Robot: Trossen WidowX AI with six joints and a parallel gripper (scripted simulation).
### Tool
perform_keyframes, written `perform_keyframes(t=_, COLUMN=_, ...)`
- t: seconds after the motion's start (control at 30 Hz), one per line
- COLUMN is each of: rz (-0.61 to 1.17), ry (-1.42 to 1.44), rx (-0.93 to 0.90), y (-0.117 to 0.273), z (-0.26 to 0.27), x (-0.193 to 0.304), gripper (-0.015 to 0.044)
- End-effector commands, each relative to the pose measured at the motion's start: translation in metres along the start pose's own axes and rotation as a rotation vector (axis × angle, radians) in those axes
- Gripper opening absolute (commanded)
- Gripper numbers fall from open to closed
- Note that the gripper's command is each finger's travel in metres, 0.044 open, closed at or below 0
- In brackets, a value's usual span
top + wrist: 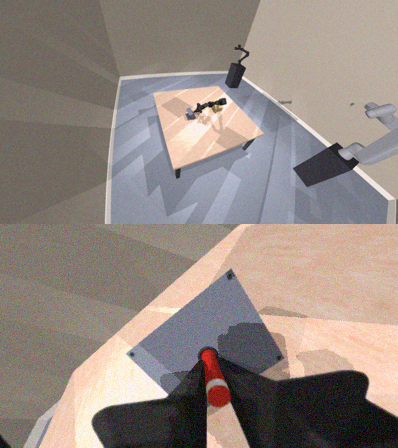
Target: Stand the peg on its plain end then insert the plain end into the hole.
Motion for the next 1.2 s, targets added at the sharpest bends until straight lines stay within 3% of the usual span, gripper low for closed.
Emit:
perform_keyframes(t=0.0, rz=0.000, ry=0.000, rx=0.000, y=0.000, z=0.000, x=0.000, gripper=0.0026)
perform_keyframes(t=0.53, rz=-0.001, ry=0.000, rx=0.000, y=0.003, z=0.000, x=0.000, gripper=0.0440)
perform_keyframes(t=1.17, rz=-0.004, ry=-0.001, rx=0.000, y=0.023, z=0.003, x=-0.003, gripper=0.0440)
Point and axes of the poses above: the point midway between the two fingers, 35 mm back from their tips, its own y axis back along the fingers, its own z axis across the jaws, x = y × z, the point moved 9 cm from there along y, back along the fingers, and after that the axes turned 2 degrees about -y, right-handed, at the moved point
